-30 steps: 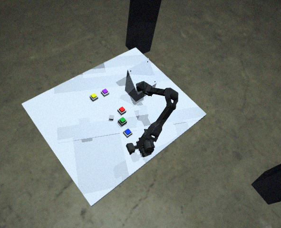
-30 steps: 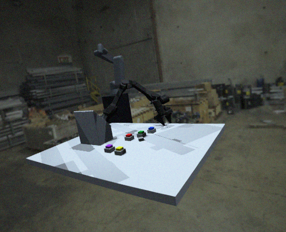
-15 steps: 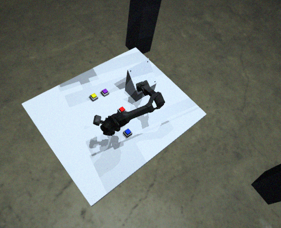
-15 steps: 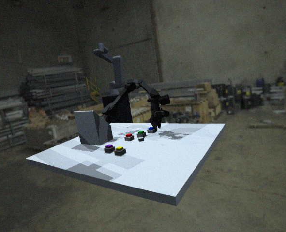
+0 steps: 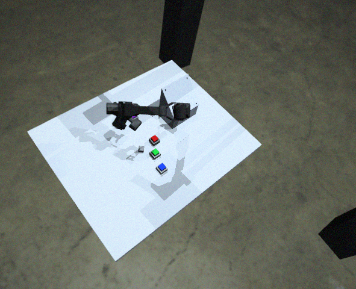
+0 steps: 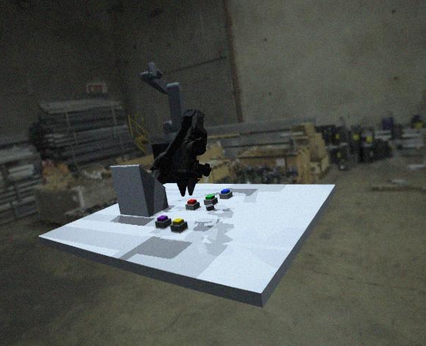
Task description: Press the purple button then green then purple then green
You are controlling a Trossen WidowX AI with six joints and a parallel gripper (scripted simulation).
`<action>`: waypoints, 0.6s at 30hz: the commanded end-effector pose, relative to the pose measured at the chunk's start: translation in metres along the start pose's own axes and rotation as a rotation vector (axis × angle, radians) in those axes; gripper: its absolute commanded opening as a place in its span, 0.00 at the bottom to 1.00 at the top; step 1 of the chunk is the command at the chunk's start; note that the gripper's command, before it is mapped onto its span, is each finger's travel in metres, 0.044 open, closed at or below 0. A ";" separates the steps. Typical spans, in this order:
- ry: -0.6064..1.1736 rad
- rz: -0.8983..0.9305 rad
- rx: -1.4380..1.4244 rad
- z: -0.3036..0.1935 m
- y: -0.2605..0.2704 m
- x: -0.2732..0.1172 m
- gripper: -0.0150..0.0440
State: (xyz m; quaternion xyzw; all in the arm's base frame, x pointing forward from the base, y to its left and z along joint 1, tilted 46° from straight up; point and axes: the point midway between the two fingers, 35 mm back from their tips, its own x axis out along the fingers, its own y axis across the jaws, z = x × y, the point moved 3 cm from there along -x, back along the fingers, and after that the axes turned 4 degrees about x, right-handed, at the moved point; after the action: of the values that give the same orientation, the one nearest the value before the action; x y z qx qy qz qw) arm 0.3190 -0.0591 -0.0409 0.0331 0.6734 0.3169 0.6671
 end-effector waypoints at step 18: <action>-0.074 0.284 0.318 -0.116 -0.027 0.071 0.67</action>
State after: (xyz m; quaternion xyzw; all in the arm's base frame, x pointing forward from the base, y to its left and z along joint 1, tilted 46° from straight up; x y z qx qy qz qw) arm 0.2261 -0.1196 -0.1076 0.2313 0.6712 0.2868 0.6432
